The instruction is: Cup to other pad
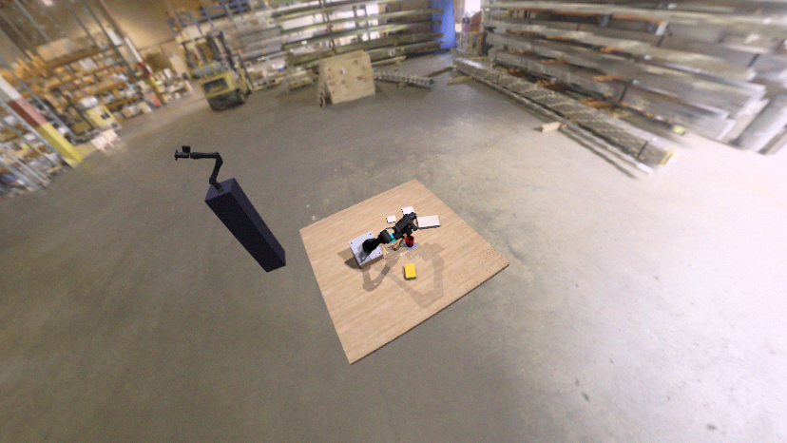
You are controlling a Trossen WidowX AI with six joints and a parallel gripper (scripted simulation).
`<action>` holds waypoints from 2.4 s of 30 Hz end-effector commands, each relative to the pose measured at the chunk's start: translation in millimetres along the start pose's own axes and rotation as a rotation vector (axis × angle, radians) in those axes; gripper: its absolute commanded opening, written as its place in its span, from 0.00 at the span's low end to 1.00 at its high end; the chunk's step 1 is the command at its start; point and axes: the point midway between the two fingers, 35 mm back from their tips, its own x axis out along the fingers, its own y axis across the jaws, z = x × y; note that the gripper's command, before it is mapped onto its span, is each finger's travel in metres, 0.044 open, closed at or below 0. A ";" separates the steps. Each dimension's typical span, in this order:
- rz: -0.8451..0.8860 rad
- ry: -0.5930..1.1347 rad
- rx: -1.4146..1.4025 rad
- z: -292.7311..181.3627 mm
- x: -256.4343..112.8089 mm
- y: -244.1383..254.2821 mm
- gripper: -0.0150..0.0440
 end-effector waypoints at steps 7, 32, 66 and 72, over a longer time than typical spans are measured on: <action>0.002 0.005 -0.013 0.4 11.5 -1.1 0.50; 0.002 0.006 -0.013 -0.5 52.1 -1.0 0.50; 0.002 0.004 -0.011 -0.3 58.2 -0.4 0.25; 0.002 0.004 -0.012 0.4 36.9 -1.0 0.25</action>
